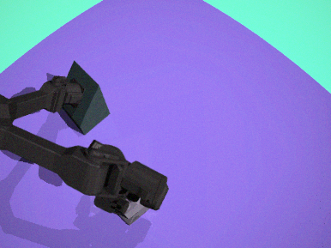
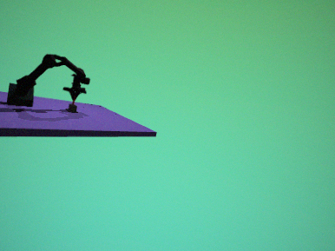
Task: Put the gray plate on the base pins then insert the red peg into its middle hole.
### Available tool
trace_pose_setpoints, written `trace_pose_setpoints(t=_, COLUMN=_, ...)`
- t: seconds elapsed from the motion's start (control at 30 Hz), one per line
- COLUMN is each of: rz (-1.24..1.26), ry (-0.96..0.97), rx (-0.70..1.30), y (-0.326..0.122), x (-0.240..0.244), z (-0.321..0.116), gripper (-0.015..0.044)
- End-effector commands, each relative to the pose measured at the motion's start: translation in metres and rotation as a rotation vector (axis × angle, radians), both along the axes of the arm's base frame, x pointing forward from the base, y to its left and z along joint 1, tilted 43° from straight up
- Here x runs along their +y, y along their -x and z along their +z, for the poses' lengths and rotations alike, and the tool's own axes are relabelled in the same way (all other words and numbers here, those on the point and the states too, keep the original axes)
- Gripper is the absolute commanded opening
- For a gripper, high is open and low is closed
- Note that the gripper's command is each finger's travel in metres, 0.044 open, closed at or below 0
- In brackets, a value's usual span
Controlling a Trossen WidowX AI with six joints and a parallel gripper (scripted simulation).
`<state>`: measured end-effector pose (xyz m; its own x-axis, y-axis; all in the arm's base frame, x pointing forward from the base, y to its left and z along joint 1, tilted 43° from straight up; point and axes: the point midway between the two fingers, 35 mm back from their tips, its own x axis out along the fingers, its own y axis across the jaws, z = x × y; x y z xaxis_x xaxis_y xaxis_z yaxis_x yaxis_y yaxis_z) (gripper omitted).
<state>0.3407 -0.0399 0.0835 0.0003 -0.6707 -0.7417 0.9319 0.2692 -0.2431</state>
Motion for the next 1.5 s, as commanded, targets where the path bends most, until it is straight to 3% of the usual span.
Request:
trace_pose_setpoints(t=0.0, rz=0.000, ry=0.000, rx=0.002, y=0.0014, x=-0.0003, z=-0.0014, gripper=0.0000)
trace_pose_setpoints(t=0.77, rz=-0.001, ry=0.000, rx=0.001, y=0.0007, x=-0.0006, z=-0.0021, gripper=0.0000)
trace_pose_setpoints(t=0.97, rz=-0.001, ry=0.000, rx=0.001, y=0.0007, x=-0.0006, z=-0.0021, gripper=0.0150)
trace_pose_setpoints(t=1.47, rz=0.002, ry=0.005, rx=0.008, y=0.0007, x=0.0016, z=-0.0002, gripper=0.0150)
